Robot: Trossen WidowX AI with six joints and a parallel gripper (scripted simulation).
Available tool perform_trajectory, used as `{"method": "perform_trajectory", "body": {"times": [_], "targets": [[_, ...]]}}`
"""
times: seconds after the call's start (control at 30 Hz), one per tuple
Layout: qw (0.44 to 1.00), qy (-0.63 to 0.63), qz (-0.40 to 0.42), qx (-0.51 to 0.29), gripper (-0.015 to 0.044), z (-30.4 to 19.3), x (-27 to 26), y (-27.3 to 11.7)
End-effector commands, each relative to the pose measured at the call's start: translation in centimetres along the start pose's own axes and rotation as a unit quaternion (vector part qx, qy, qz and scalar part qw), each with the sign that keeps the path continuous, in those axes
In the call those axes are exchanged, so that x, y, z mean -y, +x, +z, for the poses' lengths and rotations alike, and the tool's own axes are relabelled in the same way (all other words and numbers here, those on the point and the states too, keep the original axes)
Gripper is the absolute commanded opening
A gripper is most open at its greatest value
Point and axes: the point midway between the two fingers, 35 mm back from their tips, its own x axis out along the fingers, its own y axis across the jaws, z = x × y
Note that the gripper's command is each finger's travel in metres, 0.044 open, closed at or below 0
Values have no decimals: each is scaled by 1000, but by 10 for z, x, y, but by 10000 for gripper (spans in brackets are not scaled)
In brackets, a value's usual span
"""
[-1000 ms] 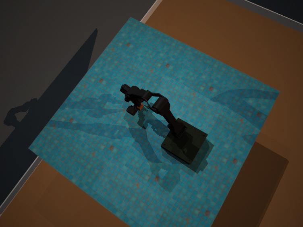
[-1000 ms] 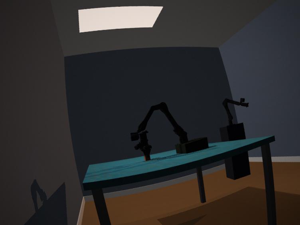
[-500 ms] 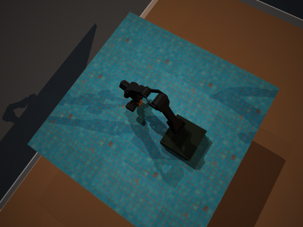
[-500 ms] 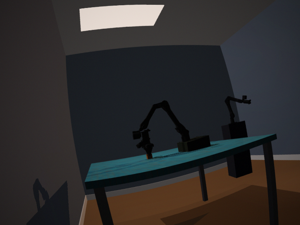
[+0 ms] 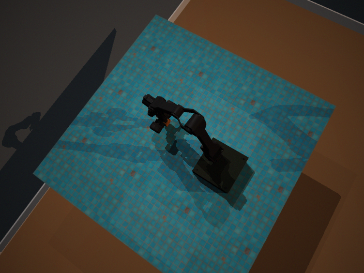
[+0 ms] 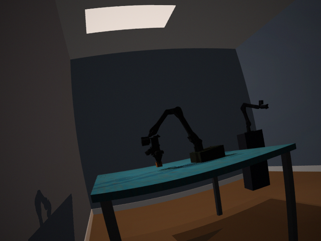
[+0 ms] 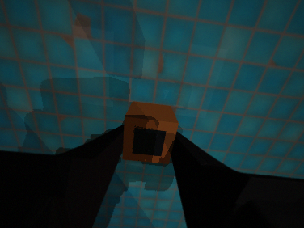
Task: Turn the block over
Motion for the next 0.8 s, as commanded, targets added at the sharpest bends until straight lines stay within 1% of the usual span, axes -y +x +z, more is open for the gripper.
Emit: {"method": "perform_trajectory", "body": {"times": [0.0,0.77], "targets": [[1000,0,-1,4,0,0,1,-3],[982,2,0,188,0,-1,1,7]]}}
